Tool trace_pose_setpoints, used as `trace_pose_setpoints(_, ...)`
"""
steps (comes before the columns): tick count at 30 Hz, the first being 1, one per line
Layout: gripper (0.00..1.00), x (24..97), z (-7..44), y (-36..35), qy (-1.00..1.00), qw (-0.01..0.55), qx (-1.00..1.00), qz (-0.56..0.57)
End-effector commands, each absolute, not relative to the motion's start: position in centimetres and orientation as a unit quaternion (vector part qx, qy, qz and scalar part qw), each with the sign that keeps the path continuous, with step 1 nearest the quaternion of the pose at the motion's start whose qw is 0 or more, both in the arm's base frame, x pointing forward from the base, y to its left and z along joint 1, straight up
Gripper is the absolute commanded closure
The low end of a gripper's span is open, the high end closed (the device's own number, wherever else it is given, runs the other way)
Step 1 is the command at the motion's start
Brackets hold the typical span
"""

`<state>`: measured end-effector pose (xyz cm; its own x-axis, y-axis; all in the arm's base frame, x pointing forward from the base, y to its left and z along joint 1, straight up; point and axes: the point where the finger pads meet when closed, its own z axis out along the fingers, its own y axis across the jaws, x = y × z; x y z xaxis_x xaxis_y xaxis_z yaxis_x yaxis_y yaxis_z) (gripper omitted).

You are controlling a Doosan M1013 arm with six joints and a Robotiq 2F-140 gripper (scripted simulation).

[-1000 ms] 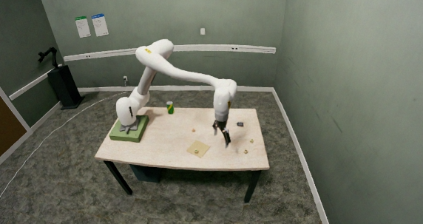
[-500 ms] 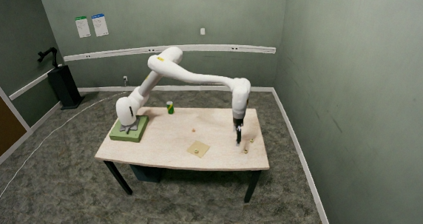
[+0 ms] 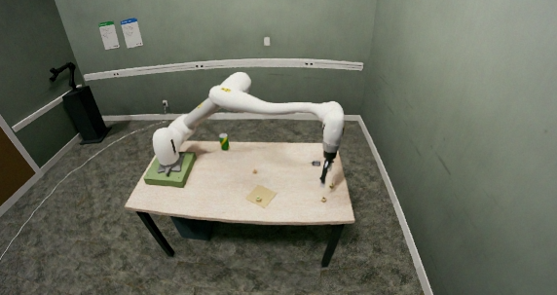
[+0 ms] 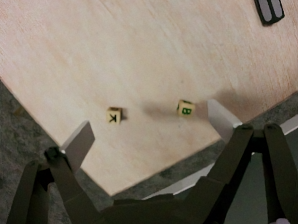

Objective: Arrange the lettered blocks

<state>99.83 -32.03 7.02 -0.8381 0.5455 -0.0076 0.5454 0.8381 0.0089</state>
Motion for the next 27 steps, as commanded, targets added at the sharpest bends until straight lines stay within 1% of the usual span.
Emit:
trace_pose_setpoints(1,0.00,102.3,6.8,-31.1,0.937,0.000,0.350,0.001)
trace_pose_setpoints(8,0.00,105.7,6.0,-29.1,0.894,0.000,0.449,0.001)
trace_pose_setpoints(15,0.00,106.1,5.9,-28.9,0.887,0.000,0.462,0.001)
trace_pose_setpoints(16,0.57,106.1,5.9,-28.9,0.887,0.000,0.462,0.001)
trace_pose_setpoints(27,0.57,106.1,5.9,-28.9,0.887,0.000,0.462,0.001)
